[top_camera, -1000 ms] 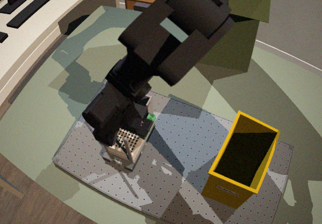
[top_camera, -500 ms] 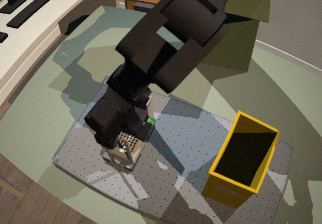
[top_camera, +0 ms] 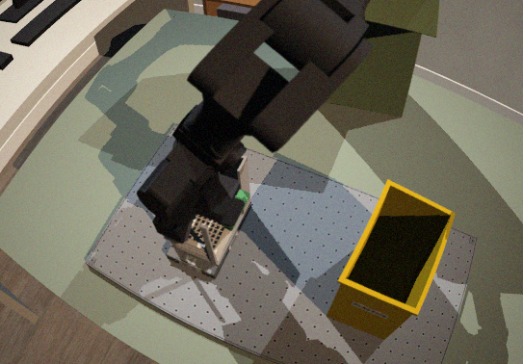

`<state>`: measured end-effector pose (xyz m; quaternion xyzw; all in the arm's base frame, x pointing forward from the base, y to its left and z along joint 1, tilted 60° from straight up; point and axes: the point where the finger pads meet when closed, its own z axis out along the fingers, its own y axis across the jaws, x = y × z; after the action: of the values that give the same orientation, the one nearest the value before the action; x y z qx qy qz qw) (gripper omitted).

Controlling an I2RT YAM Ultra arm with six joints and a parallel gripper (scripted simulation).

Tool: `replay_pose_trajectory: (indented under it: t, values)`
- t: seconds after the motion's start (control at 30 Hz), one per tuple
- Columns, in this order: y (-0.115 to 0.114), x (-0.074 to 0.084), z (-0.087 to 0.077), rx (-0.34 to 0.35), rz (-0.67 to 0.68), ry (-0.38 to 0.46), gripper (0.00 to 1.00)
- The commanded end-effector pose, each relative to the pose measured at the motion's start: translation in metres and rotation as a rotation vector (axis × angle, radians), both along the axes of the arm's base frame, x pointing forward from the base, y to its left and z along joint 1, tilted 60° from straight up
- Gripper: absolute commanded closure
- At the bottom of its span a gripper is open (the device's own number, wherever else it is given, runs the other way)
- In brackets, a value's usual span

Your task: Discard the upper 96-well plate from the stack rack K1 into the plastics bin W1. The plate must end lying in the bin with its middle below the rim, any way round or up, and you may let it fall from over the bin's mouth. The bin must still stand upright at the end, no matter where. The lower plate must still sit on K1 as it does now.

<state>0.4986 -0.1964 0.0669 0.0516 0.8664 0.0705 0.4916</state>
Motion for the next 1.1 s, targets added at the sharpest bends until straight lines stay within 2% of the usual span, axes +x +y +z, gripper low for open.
replay_pose_trajectory:
  t: [0.0,0.87,1.07]
  values:
    - [-0.0031,-0.0003,0.0039,-0.004,-0.005,-0.009,1.00]
    - [-0.0031,-0.0003,0.0039,-0.004,-0.005,-0.009,1.00]
    - [-0.0036,-0.0060,0.0072,-0.004,-0.005,-0.009,1.00]
